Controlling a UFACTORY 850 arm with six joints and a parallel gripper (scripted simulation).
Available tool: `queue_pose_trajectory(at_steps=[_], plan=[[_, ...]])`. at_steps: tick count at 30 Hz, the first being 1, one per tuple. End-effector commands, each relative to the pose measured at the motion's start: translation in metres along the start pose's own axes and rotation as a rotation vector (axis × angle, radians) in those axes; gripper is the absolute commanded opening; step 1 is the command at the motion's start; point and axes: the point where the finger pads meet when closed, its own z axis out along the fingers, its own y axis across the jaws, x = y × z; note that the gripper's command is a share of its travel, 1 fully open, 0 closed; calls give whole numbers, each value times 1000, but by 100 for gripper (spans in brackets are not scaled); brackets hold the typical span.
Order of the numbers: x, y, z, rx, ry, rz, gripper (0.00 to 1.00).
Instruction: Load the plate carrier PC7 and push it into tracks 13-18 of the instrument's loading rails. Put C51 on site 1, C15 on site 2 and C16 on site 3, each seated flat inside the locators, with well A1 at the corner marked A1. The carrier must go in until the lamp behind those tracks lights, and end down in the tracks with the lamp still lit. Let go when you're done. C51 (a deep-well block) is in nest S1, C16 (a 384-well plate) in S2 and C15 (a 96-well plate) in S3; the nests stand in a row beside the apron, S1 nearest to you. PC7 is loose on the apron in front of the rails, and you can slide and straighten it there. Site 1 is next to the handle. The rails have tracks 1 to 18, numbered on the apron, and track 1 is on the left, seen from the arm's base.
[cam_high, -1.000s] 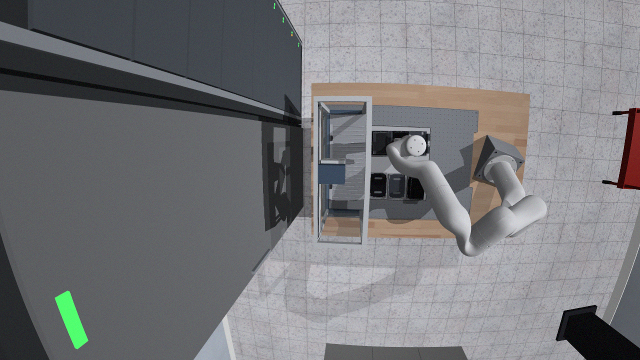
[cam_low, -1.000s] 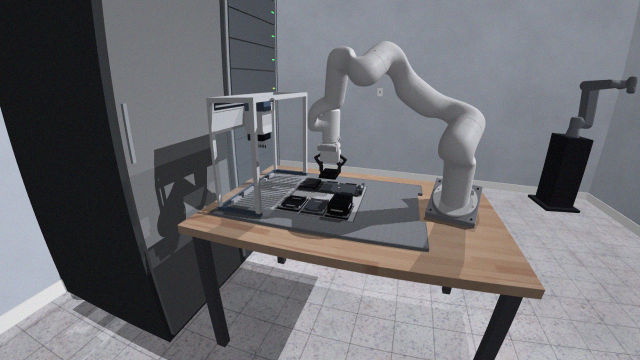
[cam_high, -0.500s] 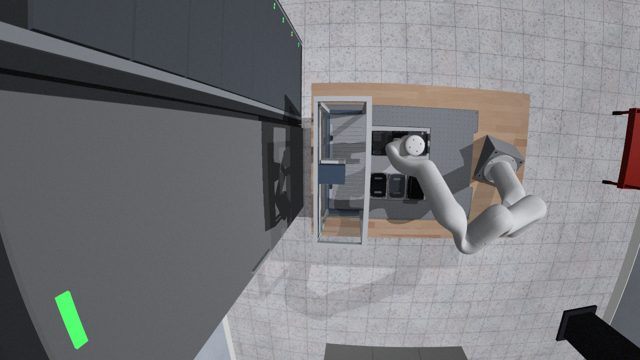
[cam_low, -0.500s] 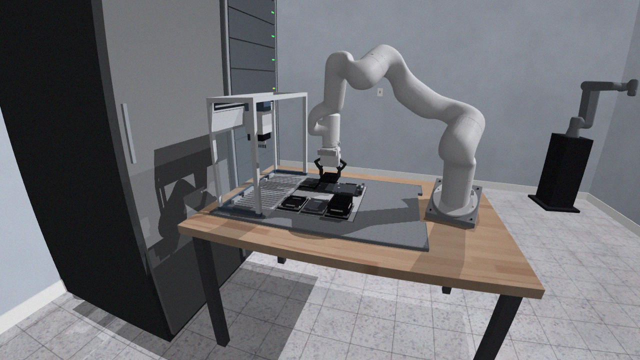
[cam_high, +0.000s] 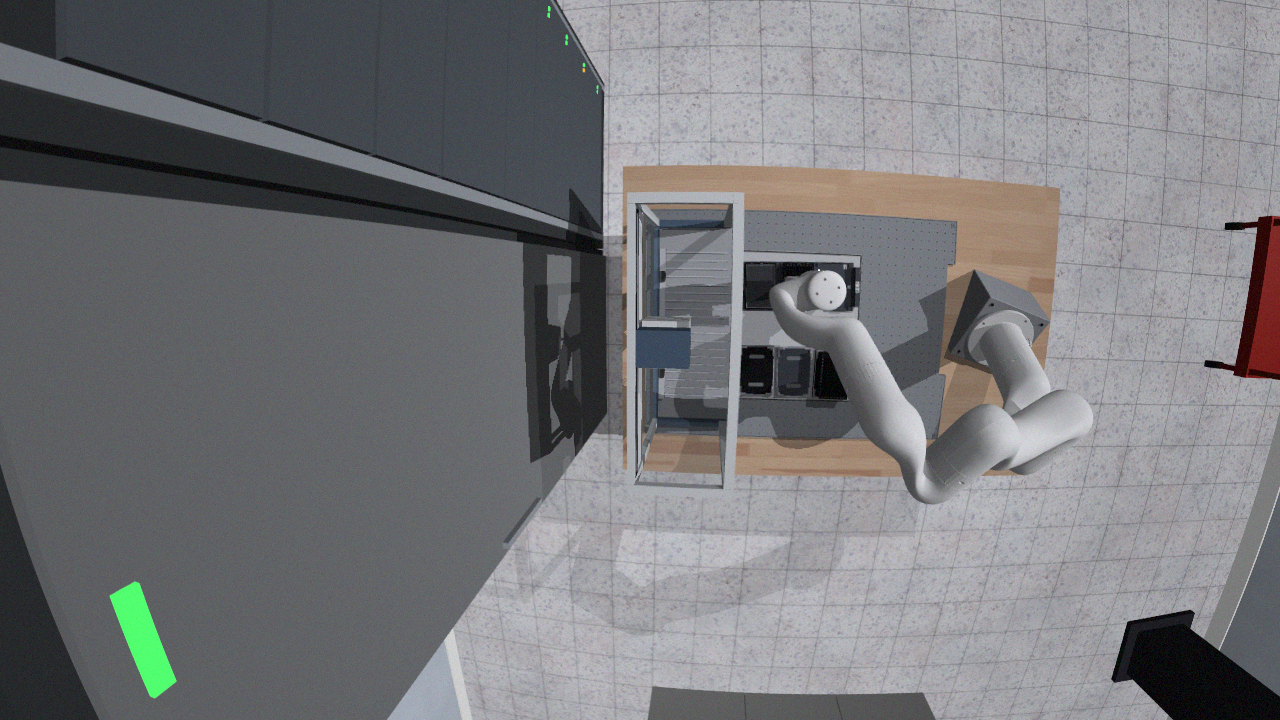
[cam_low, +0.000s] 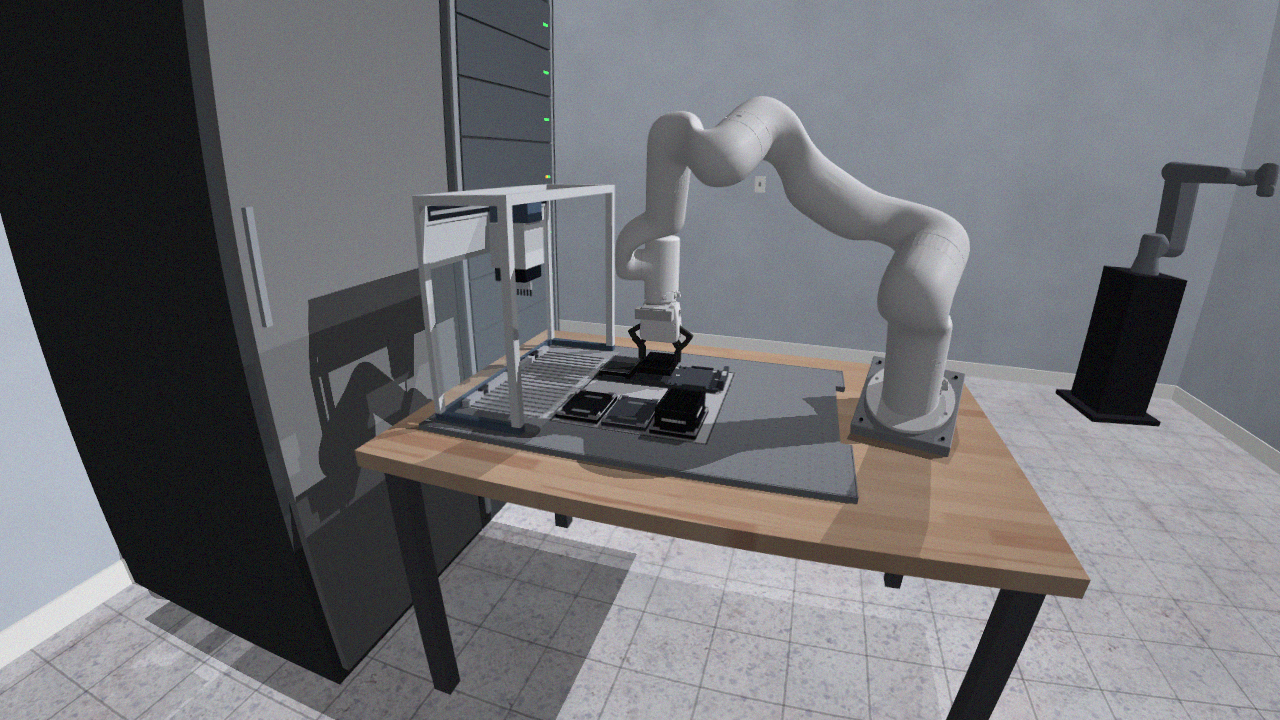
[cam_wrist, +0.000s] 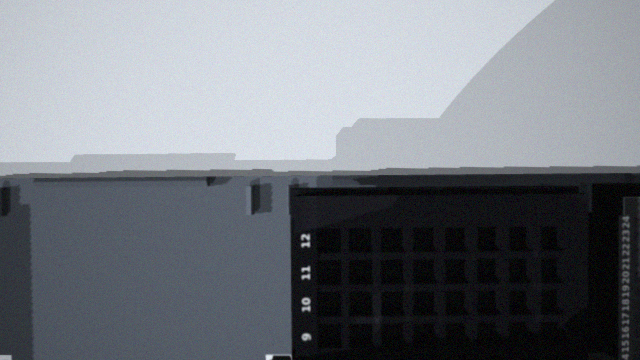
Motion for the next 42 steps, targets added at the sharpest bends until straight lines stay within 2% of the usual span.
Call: queue_pose_trajectory(at_steps=[1, 21, 42], plan=[[0, 1, 6, -2, -1, 0, 0], [0, 1, 6, -2, -1, 0, 0], [0, 1, 18, -2, -1, 0, 0]])
